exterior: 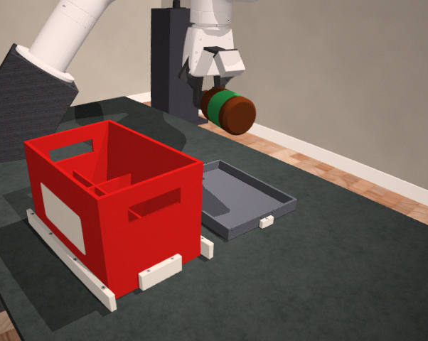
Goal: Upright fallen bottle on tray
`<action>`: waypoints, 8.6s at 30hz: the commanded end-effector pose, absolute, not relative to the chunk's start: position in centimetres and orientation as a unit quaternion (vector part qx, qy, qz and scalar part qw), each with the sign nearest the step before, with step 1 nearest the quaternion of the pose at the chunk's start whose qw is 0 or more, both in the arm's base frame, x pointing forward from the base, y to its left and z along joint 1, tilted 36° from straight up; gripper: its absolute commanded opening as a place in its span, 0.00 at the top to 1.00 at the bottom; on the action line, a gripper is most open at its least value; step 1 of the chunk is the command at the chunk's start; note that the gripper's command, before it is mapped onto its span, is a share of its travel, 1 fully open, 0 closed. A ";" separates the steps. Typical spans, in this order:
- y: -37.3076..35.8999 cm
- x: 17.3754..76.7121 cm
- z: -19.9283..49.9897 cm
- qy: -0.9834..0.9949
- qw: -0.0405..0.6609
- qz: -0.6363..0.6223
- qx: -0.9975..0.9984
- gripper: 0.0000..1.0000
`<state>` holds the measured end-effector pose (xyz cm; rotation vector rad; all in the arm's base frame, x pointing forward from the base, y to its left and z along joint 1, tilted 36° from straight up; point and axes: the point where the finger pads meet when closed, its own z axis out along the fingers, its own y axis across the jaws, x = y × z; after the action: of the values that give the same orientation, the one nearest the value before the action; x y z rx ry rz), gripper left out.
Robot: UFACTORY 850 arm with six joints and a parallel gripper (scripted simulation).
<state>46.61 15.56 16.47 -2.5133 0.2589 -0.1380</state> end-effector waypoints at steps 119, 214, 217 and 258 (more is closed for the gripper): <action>15.5 46.7 16.5 -0.247 0.262 -0.157 -0.920 1.00; 15.5 46.7 16.5 -0.495 0.208 -0.224 -0.813 1.00; 15.5 46.7 16.5 -0.499 0.207 -0.225 -0.811 1.00; 15.5 46.7 16.5 -0.595 0.177 -0.249 -0.743 1.00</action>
<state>46.61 15.55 16.47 -2.1143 -1.6656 -0.6938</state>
